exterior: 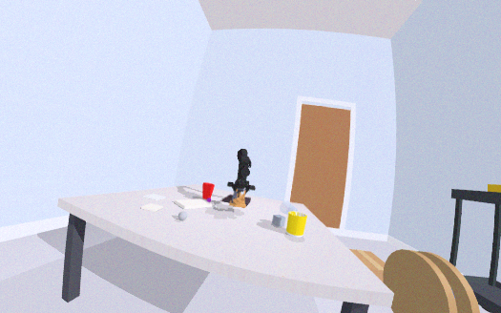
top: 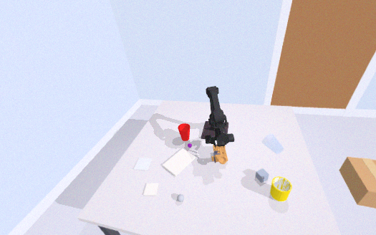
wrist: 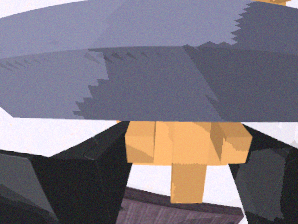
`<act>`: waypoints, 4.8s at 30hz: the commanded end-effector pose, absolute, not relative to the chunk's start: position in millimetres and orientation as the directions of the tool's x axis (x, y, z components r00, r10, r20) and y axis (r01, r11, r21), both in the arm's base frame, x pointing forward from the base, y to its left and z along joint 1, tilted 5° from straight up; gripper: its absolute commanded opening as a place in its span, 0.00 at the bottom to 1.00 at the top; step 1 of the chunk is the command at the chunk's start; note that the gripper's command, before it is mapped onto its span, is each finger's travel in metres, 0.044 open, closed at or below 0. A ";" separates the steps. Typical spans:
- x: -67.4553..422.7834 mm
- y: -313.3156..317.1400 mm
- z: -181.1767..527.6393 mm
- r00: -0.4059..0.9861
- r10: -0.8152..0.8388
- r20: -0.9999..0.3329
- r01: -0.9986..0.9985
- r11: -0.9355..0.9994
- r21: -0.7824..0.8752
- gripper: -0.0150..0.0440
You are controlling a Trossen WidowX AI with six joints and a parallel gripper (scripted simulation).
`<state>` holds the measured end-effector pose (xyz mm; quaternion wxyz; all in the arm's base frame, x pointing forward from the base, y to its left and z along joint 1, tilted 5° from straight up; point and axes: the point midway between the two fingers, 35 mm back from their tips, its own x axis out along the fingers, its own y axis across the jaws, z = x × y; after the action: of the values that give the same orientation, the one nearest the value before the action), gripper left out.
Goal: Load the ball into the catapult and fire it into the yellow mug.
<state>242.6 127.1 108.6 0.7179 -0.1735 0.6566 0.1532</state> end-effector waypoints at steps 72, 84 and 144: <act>182.3 282.1 60.7 0.084 0.007 -0.996 0.348 0.937 0.036 0.39; 182.3 282.4 62.9 0.084 0.007 -0.996 0.348 0.937 0.036 0.92; 180.9 282.2 61.4 0.092 0.009 -0.996 0.339 0.940 0.040 1.00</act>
<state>180.6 283.6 69.6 0.7267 0.1370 0.6638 -0.1121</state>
